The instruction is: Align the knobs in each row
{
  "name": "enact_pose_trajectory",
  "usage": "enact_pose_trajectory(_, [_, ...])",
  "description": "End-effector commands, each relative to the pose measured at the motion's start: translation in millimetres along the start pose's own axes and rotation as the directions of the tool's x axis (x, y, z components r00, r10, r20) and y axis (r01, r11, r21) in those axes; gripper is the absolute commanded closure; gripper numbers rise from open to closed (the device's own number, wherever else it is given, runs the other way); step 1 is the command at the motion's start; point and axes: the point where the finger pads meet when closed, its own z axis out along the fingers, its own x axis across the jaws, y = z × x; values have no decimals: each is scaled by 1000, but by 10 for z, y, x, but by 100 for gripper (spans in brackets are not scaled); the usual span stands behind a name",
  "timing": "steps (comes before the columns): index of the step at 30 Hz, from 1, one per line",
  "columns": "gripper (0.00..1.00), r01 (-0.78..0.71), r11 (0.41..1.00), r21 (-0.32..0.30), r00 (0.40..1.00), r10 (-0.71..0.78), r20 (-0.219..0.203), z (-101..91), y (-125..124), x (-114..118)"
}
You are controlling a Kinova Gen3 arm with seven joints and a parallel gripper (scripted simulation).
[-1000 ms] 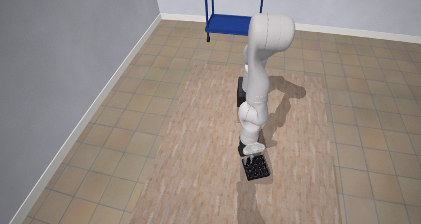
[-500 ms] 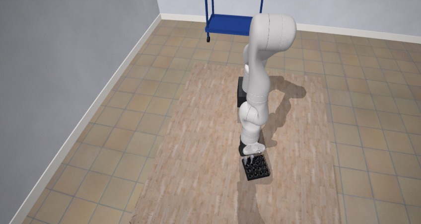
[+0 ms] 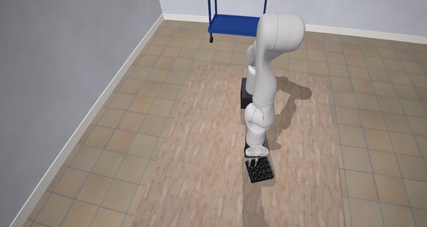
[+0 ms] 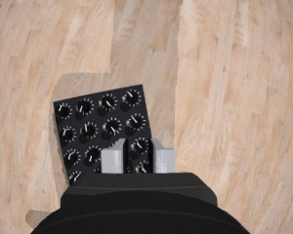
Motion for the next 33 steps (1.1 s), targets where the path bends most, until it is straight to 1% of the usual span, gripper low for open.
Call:
enact_pose_trajectory(1, [54, -65, 998, 7, 998, 65, 0, -25, -72, -39])
enact_pose_trajectory(7, [54, -192, 981, 8, 981, 192, 2, -36, -111, -81])
enact_pose_trajectory(9, [54, -192, 981, 8, 981, 192, 2, -36, -111, -81])
enact_pose_trajectory(15, [54, -332, 943, 8, 943, 332, 5, -49, -147, -130])
enact_pose_trajectory(19, [54, -427, 904, 8, 904, 427, 6, -60, -164, -167])
enact_pose_trajectory(24, [54, -542, 840, 6, 840, 542, 7, -74, -177, -216])
enact_pose_trajectory(26, [54, -542, 840, 6, 840, 542, 7, -74, -177, -216])
enact_pose_trajectory(33, [54, -686, 727, 5, 727, 686, 7, -96, -185, -287])
